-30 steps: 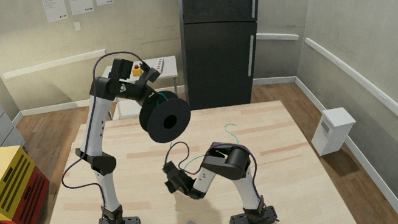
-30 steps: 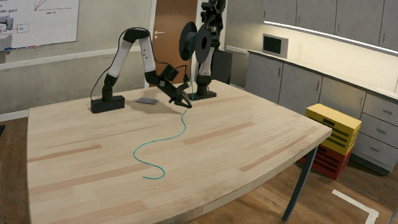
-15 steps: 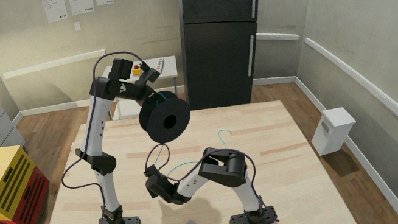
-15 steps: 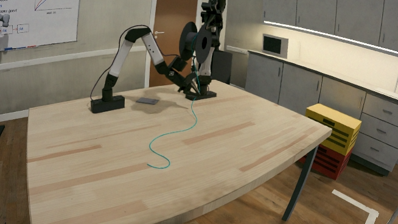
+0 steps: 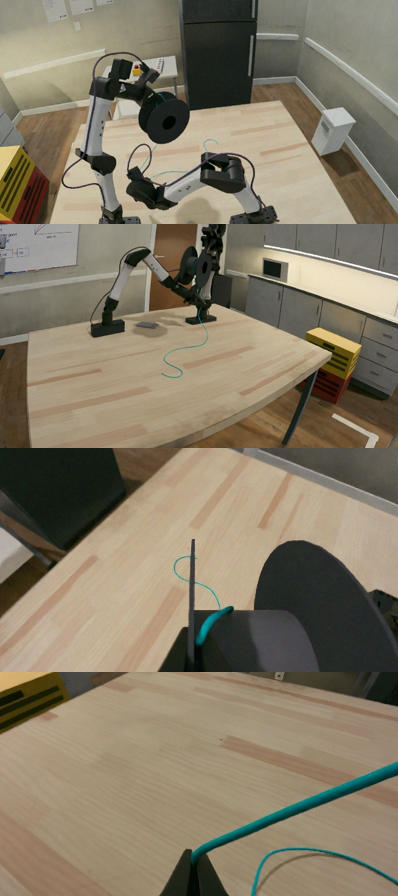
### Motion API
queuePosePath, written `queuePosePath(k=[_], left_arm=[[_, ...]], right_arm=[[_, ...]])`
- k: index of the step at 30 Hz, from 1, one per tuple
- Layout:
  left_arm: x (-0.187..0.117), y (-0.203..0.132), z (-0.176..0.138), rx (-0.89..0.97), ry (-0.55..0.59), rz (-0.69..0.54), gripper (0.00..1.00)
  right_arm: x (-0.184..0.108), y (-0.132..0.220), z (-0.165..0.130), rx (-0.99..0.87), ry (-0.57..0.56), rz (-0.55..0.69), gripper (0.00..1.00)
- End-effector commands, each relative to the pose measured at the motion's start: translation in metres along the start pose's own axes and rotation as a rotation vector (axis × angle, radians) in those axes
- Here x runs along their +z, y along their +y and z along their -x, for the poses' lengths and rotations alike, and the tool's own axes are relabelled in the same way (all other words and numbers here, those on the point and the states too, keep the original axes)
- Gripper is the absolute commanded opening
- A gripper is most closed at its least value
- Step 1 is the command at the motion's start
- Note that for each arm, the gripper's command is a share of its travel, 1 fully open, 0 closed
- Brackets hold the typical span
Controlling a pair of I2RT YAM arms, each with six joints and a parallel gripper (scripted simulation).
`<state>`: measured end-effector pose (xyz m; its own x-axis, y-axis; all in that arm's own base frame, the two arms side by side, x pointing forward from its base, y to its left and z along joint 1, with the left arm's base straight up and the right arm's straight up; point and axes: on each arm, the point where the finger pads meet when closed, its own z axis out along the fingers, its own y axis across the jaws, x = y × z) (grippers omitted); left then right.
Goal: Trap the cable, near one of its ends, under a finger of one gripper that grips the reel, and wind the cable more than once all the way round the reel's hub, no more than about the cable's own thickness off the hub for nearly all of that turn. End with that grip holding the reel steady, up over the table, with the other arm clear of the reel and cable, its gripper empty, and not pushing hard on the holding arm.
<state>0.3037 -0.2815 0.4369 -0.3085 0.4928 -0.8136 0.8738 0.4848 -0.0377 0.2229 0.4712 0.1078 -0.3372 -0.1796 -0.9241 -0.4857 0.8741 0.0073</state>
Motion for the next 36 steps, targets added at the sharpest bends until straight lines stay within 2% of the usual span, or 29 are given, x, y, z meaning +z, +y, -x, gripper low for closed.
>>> queuePosePath(k=[1,5,7,9,10,12,16,19,20,27,30,31,36], left_arm=[[-0.01,-0.004,0.027,0.035,-0.106,0.003,0.0],[-0.01,-0.004,0.027,0.035,-0.106,0.003,0.0],[-0.01,-0.004,0.027,0.035,-0.106,0.003,0.0],[-0.011,-0.004,0.027,0.035,-0.107,0.003,0.0],[-0.01,-0.004,0.027,0.035,-0.107,0.003,0.0],[-0.01,-0.004,0.027,0.035,-0.107,0.003,0.0],[-0.01,-0.004,0.027,0.035,-0.106,0.003,0.0],[-0.01,-0.004,0.027,0.035,-0.106,0.003,0.0],[-0.01,-0.004,0.027,0.035,-0.106,0.004,0.0],[-0.011,-0.002,0.027,0.033,-0.107,0.007,0.0],[-0.011,-0.002,0.027,0.033,-0.106,0.007,0.0],[-0.011,-0.002,0.027,0.033,-0.107,0.007,0.0],[-0.011,-0.002,0.027,0.032,-0.106,0.007,0.0]], right_arm=[[-0.004,0.01,-0.002,-0.043,-0.107,-0.014,0.0],[-0.015,0.016,0.012,-0.041,-0.243,-0.018,0.0],[-0.032,0.014,0.027,-0.042,-0.337,-0.017,0.0],[-0.067,0.014,0.061,0.006,-0.404,-0.008,0.0],[-0.079,0.015,0.063,0.006,-0.403,-0.009,0.0],[-0.079,0.015,0.063,0.006,-0.403,-0.009,0.0],[-0.128,0.018,0.075,0.005,-0.401,-0.01,0.0],[-0.154,0.019,0.086,-0.004,-0.395,-0.012,0.0],[-0.162,0.024,0.104,0.018,-0.405,-0.008,0.0],[-0.178,0.022,0.151,0.023,-0.403,-0.015,0.0],[-0.179,0.029,0.152,0.01,-0.397,0.006,0.0],[-0.182,0.021,0.167,0.03,-0.405,-0.003,0.0],[-0.193,0.015,0.2,0.029,-0.405,-0.002,0.0]])
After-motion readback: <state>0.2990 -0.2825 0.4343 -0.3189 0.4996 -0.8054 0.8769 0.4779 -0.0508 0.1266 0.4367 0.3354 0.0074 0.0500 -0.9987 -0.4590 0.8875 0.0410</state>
